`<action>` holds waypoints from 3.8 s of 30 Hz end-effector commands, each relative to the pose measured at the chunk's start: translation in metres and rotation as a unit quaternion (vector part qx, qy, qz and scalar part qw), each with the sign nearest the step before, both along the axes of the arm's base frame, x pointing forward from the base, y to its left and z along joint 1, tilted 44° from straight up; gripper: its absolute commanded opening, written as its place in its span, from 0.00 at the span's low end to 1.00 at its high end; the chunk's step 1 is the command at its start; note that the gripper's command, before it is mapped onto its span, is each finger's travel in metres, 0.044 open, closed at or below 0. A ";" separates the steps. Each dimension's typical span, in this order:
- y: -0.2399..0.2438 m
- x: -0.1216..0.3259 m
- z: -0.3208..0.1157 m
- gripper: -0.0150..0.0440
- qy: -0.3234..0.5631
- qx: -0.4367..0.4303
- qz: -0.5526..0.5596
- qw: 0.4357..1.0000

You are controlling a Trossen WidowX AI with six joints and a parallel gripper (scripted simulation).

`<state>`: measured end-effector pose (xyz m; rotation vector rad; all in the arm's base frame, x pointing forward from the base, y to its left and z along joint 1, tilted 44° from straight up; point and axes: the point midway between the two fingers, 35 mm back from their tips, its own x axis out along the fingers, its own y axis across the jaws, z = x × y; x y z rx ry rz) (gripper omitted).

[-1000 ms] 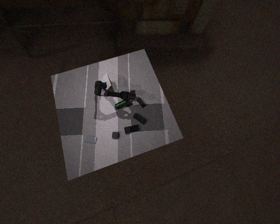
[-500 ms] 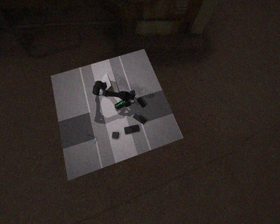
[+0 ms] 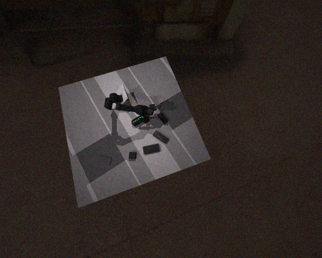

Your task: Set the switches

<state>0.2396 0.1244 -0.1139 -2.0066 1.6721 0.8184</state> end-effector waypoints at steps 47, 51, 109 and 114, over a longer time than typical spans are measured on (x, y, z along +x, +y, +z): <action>-0.001 0.003 0.044 0.82 0.012 0.050 -0.001 0.999; -0.001 0.004 0.047 0.82 0.013 0.053 -0.002 0.998; -0.015 0.010 0.091 0.82 0.025 0.107 -0.006 0.994; -0.017 0.010 0.095 0.82 0.026 0.112 -0.006 0.993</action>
